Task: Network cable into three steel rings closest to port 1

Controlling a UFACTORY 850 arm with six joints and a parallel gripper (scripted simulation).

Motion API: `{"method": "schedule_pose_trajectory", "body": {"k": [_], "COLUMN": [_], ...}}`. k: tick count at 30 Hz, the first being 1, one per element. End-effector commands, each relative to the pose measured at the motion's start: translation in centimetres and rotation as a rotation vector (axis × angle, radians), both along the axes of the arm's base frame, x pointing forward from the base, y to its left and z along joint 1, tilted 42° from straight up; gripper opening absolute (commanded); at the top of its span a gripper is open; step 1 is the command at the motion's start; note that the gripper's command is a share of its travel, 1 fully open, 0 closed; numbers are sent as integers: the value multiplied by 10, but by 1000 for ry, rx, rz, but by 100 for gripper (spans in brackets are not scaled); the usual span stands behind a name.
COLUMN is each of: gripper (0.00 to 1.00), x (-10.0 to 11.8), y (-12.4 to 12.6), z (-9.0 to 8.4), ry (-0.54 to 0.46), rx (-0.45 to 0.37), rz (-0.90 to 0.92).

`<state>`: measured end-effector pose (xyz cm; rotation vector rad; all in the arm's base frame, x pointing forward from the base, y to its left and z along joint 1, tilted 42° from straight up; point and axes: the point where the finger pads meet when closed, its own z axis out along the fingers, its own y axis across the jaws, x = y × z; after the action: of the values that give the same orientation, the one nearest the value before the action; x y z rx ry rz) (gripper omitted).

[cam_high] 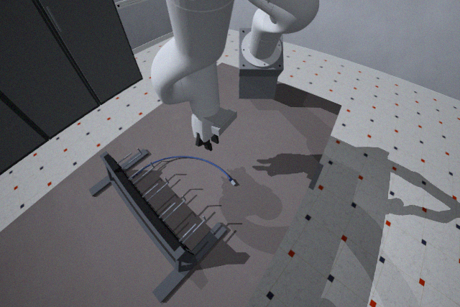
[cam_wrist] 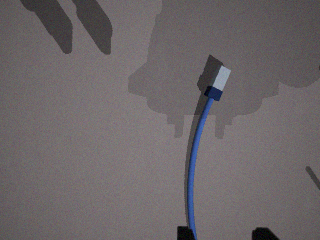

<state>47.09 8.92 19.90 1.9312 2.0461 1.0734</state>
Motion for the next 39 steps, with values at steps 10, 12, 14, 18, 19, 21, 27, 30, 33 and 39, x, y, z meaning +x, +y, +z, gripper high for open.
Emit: {"method": "schedule_pose_trajectory", "body": {"k": [10, 12, 14, 18, 19, 21, 27, 30, 33, 39], "gripper": [35, 35, 35, 35, 35, 35, 35, 35, 35, 35], "x": [14, 18, 23, 32, 35, 39, 49, 55, 61, 69], "y": [10, 13, 16, 23, 25, 29, 36, 41, 45, 51], "z": [-19, -24, -30, -44, -47, -54, -66, -75, -83, -94], "ry": [-1, -1, -1, -1, -1, -1, -1, -1, -1, -1], "rx": [0, 0, 0, 0, 0, 0, 0, 0, 0, 0], "rz": [0, 0, 0, 0, 0, 0, 0, 0, 0, 0]}}
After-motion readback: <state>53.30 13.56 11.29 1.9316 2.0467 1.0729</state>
